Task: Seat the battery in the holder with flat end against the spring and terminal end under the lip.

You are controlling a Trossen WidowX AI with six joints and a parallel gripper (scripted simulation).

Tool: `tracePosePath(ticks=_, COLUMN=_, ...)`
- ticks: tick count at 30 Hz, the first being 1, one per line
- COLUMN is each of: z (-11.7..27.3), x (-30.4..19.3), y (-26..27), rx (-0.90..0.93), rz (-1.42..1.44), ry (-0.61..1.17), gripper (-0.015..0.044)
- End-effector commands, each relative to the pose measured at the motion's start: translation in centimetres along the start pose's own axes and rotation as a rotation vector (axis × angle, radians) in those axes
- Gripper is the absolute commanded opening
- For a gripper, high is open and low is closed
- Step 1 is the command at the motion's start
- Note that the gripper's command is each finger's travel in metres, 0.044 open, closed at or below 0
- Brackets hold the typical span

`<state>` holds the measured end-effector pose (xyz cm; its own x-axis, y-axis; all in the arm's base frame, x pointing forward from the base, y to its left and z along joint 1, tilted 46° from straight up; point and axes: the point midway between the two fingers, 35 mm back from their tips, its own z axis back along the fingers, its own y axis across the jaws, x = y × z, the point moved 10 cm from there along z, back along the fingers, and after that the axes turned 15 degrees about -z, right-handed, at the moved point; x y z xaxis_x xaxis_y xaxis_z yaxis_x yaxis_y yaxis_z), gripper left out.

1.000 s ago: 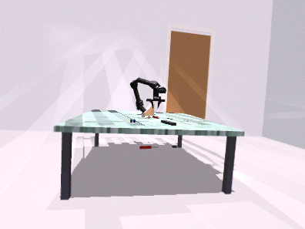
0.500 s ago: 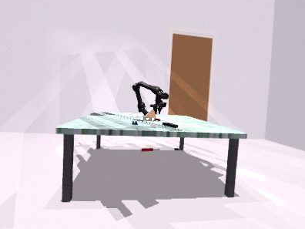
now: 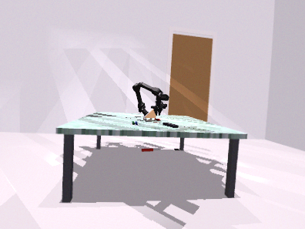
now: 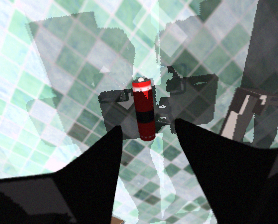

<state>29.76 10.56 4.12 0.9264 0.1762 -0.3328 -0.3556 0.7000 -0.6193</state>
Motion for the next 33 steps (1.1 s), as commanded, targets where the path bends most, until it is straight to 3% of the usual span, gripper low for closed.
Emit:
tracePosePath(ticks=1, z=-0.9, x=-0.1, y=0.0, rx=-0.004, rz=0.010, ry=0.008, gripper=0.0222)
tracePosePath(ticks=25, z=-4.6, x=-0.2, y=0.0, rx=-0.007, rz=0.010, ry=0.009, gripper=0.0222)
tracePosePath(ticks=30, z=-4.6, x=-0.2, y=0.0, rx=-0.007, rz=0.010, ry=0.009, gripper=0.0091)
tracePosePath(ticks=33, z=-4.6, x=-0.2, y=0.0, rx=-0.007, rz=0.010, ry=0.009, gripper=0.0071)
